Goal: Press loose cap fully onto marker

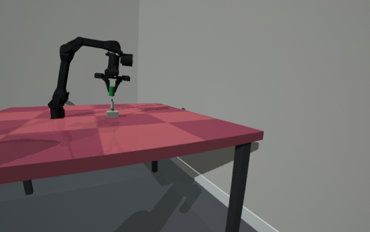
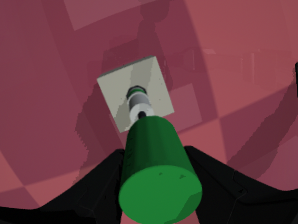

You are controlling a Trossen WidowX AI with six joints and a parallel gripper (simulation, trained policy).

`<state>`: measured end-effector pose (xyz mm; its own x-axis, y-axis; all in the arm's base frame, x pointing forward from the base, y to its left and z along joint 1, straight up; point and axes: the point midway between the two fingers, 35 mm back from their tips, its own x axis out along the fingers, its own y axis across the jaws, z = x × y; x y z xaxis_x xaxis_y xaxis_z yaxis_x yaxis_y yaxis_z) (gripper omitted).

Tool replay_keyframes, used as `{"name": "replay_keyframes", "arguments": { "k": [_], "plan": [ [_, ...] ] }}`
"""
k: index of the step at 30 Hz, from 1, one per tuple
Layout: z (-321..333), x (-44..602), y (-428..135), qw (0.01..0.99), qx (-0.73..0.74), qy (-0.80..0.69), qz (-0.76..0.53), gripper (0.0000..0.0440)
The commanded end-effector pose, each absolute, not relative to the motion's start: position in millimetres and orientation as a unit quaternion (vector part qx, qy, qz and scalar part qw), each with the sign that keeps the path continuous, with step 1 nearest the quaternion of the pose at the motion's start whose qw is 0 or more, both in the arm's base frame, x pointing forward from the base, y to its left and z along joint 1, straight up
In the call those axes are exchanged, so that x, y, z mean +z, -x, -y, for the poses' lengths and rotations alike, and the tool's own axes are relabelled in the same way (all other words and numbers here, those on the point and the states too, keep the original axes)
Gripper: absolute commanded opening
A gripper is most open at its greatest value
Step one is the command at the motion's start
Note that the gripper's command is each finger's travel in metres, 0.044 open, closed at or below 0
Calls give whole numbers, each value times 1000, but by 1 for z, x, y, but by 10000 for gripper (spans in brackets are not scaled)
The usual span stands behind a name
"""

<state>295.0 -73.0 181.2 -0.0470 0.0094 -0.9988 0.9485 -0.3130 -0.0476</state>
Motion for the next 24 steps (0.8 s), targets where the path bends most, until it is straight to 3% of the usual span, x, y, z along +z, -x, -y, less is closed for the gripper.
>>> {"name": "replay_keyframes", "arguments": {
  "k": [1,24],
  "plan": [
    [78,178,-294,393,-585,-566,-429,0],
    [79,128,-294,375,-586,-554,-456,0]
  ]
}}
